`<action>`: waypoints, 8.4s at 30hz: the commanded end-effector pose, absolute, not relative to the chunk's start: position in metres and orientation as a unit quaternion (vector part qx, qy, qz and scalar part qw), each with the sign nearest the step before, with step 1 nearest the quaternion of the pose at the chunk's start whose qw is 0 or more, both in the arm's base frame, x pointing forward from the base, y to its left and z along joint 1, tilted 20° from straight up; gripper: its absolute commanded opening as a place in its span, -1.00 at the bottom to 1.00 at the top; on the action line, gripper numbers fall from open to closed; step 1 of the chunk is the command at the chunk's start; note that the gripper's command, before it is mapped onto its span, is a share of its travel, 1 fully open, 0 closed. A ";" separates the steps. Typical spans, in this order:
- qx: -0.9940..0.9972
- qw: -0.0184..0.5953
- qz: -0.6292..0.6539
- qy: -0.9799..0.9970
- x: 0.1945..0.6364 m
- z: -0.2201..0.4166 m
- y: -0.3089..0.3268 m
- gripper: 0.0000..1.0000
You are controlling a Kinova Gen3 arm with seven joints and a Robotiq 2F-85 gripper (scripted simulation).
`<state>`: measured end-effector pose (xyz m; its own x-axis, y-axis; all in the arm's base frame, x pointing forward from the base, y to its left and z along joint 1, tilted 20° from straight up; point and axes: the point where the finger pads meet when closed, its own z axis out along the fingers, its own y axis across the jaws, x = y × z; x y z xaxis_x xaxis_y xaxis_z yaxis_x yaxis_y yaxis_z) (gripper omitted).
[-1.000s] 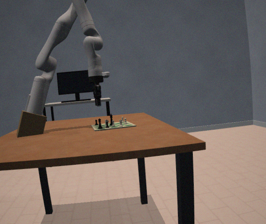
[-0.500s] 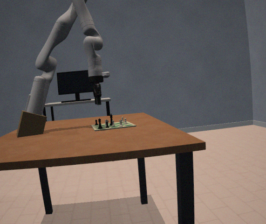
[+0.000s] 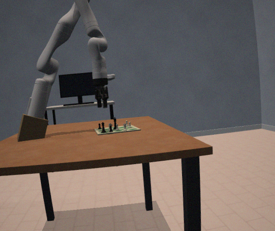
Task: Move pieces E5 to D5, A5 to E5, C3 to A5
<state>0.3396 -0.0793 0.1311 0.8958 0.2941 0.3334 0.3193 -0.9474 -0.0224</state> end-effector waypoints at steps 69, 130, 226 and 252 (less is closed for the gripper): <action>-0.459 -0.115 -0.128 -0.872 0.391 0.171 -0.001 -0.18; -0.459 -0.114 -0.129 -0.872 0.404 0.131 0.003 -0.18; -0.459 -0.114 -0.129 -0.872 0.421 0.081 0.009 -0.18; -0.459 -0.114 -0.129 -0.872 0.421 0.081 0.009 -0.18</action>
